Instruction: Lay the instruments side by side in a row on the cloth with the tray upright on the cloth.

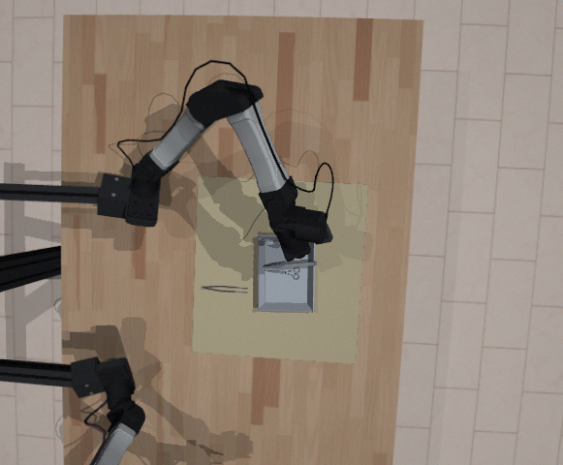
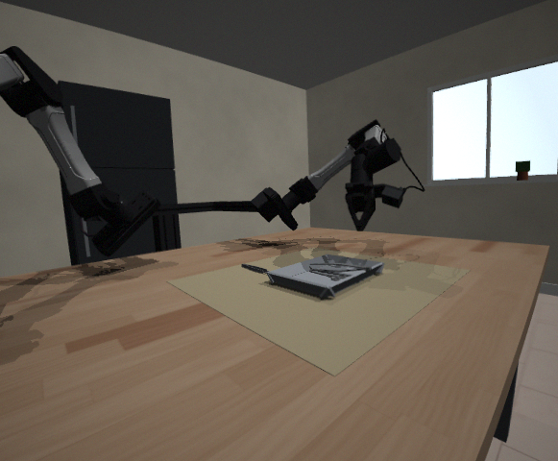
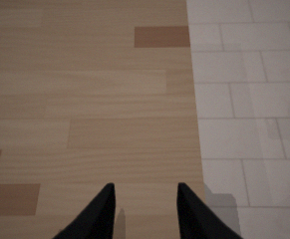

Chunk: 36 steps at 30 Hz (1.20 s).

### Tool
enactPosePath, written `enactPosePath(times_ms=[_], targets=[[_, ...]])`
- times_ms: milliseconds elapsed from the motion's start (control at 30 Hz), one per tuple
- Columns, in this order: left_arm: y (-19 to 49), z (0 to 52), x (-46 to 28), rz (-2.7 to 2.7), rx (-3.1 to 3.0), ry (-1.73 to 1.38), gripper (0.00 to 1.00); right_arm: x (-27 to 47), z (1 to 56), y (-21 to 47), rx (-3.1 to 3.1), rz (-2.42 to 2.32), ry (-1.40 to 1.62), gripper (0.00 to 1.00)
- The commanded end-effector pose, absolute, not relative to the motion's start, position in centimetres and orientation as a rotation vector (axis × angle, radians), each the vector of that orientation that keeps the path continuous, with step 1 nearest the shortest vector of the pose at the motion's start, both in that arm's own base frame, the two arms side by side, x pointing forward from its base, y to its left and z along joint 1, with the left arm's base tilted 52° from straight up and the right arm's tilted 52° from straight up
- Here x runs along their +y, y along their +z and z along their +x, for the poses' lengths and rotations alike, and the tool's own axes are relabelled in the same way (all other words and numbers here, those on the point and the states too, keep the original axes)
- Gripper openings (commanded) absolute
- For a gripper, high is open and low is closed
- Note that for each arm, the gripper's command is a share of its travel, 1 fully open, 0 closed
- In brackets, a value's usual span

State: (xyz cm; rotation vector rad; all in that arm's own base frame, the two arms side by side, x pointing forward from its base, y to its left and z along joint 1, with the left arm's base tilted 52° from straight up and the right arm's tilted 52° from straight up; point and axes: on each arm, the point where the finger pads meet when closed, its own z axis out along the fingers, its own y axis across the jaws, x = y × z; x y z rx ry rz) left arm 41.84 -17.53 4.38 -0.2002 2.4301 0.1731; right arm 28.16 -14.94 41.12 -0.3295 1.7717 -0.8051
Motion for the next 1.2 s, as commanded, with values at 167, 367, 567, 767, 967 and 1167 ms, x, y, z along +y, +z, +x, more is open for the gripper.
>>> enactPosePath(times_ms=[167,367,567,767,967,1167], targets=[[6.9,42.9,-18.3,-0.226,2.369,0.113,0.26,-14.6,28.0,41.7,1.754,-0.336,-0.811,0.33],[4.0,41.4,-18.9,-0.176,2.450,0.268,0.26,-14.6,28.0,41.7,1.754,-0.336,-0.811,0.33],[4.3,42.2,-18.8,-0.201,2.448,0.431,0.26,-14.6,28.0,41.7,1.754,-0.336,-0.811,0.33],[0.8,41.6,-19.0,-0.144,2.489,0.633,0.26,-14.6,28.0,41.7,1.754,-0.336,-0.811,0.33],[-0.1,41.4,-18.5,-0.097,2.465,0.872,0.26,-14.6,28.0,41.7,1.754,-0.336,-0.811,0.33],[-1.4,41.7,-19.7,-0.073,2.467,0.870,0.26,-14.6,28.0,41.7,1.754,-0.336,-0.811,0.33]])
